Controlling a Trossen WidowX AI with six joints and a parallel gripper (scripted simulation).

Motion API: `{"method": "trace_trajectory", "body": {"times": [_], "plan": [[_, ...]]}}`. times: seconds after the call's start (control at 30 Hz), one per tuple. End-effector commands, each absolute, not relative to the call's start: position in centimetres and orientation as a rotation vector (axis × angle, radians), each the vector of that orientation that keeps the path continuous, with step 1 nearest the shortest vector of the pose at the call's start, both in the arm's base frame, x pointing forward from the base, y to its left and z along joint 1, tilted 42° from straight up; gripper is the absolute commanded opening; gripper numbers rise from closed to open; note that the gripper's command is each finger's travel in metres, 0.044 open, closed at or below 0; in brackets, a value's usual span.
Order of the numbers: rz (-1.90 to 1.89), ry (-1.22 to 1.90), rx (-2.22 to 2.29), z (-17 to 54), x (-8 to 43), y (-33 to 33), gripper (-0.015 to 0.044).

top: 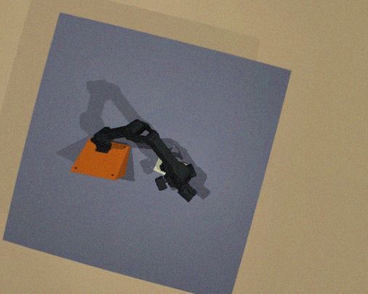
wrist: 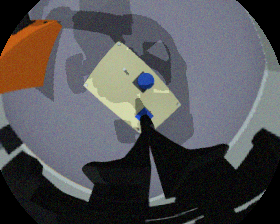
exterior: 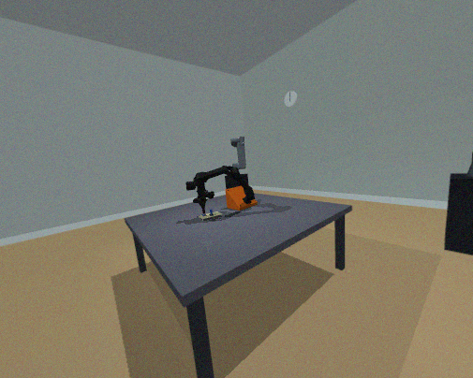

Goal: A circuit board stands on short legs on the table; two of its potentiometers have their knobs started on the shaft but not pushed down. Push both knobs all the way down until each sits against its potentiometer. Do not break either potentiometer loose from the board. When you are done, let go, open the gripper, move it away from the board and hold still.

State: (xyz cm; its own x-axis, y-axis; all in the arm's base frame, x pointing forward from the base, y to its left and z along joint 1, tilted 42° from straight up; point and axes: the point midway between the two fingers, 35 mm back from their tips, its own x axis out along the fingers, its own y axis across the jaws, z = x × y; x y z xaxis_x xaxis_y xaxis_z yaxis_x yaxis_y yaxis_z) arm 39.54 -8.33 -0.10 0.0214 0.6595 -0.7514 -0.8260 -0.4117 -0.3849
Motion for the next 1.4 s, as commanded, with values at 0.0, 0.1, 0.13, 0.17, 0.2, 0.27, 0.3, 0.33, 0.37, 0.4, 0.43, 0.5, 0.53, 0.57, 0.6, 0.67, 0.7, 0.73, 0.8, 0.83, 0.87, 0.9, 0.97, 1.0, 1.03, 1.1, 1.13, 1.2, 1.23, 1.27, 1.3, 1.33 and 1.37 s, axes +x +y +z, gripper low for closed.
{"method": "trace_trajectory", "body": {"times": [0.0, 0.1, 0.13, 0.17, 0.2, 0.27, 0.3, 0.33, 0.37, 0.4, 0.43, 0.5, 0.53, 0.57, 0.6, 0.67, 0.7, 0.73, 0.8, 0.83, 0.87, 0.9, 0.97, 1.0, 1.03, 1.1, 1.13, 1.2, 1.23, 1.27, 1.3, 1.33, 1.37], "plan": [[1.654, 0.205, -1.128, -0.24, 39.68, -7.96, 0.0], [1.654, 0.205, -1.128, -0.24, 39.68, -7.96, 0.0], [1.654, 0.205, -1.128, -0.26, 39.68, -7.94, 0.0], [1.654, 0.205, -1.128, -0.29, 39.68, -7.92, 0.0], [1.654, 0.205, -1.128, -0.33, 39.69, -7.88, 0.0], [1.654, 0.205, -1.128, -0.39, 39.69, -7.83, 0.0], [1.654, 0.205, -1.128, -0.39, 39.69, -7.83, 0.0], [1.654, 0.205, -1.128, -0.39, 39.69, -7.83, 0.0], [1.654, 0.205, -1.128, -0.39, 39.69, -7.83, 0.0], [1.654, 0.205, -1.128, -0.39, 39.69, -7.83, 0.0], [1.654, 0.205, -1.128, -0.39, 39.69, -7.83, 0.0], [1.654, 0.205, -1.128, -0.39, 39.69, -7.83, 0.0], [1.654, 0.205, -1.128, -0.39, 39.69, -7.83, 0.0], [1.654, 0.205, -1.128, -0.39, 39.69, -7.83, 0.0], [1.654, 0.205, -1.128, -0.39, 39.69, -7.83, 0.0], [1.654, 0.205, -1.128, -0.44, 39.69, -7.78, 0.0], [1.654, 0.205, -1.128, -0.48, 39.69, -7.75, 0.0], [1.654, 0.205, -1.128, -0.52, 39.69, -7.71, 0.0], [1.654, 0.205, -1.128, -0.54, 39.69, -7.69, 0.0], [1.654, 0.205, -1.128, -0.54, 39.69, -7.69, 0.0], [1.654, 0.205, -1.128, -0.54, 39.69, -7.69, 0.0], [1.654, 0.205, -1.128, -0.54, 39.69, -7.69, 0.0], [1.654, 0.205, -1.128, -0.54, 39.69, -7.69, 0.0], [1.654, 0.205, -1.128, -0.54, 39.69, -7.69, 0.0], [1.654, 0.205, -1.128, -0.54, 39.69, -7.69, 0.0], [1.654, 0.205, -1.128, -0.54, 39.69, -7.69, 0.0], [1.654, 0.205, -1.128, -0.56, 39.69, -7.68, 0.0], [1.654, 0.205, -1.128, -0.62, 39.69, -7.61, 0.0], [1.654, 0.205, -1.128, -0.67, 39.7, -7.57, 0.0], [1.654, 0.205, -1.128, -0.69, 39.7, -7.56, 0.0], [1.654, 0.205, -1.128, -0.69, 39.7, -7.56, 0.0], [1.654, 0.205, -1.128, -0.69, 39.7, -7.56, 0.0], [1.654, 0.205, -1.128, -0.69, 39.7, -7.56, 0.0]]}}
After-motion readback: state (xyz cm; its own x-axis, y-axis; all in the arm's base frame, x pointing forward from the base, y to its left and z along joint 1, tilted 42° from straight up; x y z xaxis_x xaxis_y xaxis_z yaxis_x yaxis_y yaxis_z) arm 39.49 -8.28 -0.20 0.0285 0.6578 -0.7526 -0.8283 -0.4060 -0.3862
